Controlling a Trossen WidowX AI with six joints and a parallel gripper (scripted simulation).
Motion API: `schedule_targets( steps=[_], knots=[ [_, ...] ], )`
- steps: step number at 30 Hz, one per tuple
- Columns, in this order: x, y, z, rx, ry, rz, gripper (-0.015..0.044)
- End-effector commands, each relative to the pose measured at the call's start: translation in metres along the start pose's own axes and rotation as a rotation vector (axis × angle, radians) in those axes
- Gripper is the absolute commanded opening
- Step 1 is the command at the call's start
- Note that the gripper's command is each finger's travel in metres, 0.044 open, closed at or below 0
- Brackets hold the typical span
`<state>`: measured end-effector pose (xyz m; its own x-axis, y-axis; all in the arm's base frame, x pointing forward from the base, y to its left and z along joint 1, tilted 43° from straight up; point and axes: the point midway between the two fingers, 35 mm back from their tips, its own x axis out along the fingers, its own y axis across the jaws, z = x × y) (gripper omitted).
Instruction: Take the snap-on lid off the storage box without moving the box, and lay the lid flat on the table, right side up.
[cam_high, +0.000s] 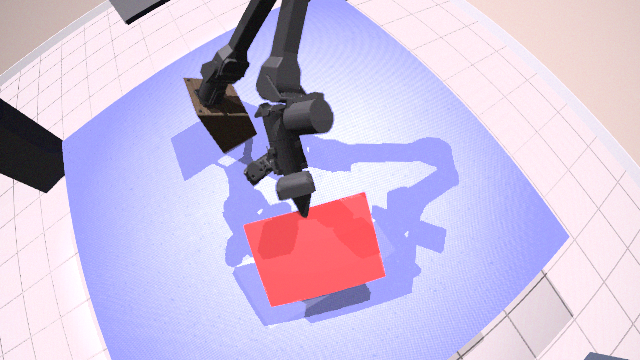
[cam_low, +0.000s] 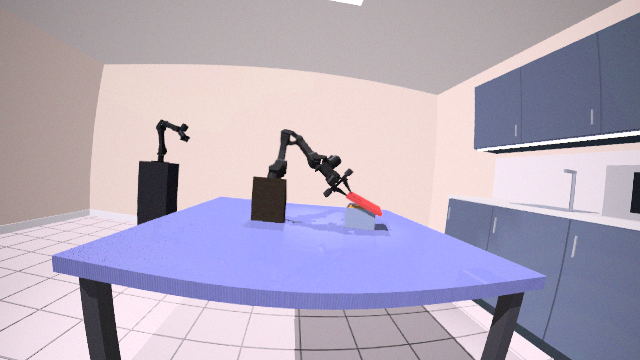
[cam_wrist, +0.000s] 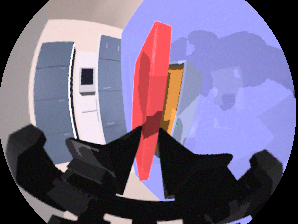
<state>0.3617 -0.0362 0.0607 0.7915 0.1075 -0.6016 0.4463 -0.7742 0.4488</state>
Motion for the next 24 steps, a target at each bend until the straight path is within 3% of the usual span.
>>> schedule_targets(
  steps=[1,24],
  knots=[
    [-0.003,0.012,-0.002,-0.002,0.004,0.013,0.0000],
    [-0.015,0.042,-0.002,-0.003,0.003,0.014,0.0000]
  ],
)
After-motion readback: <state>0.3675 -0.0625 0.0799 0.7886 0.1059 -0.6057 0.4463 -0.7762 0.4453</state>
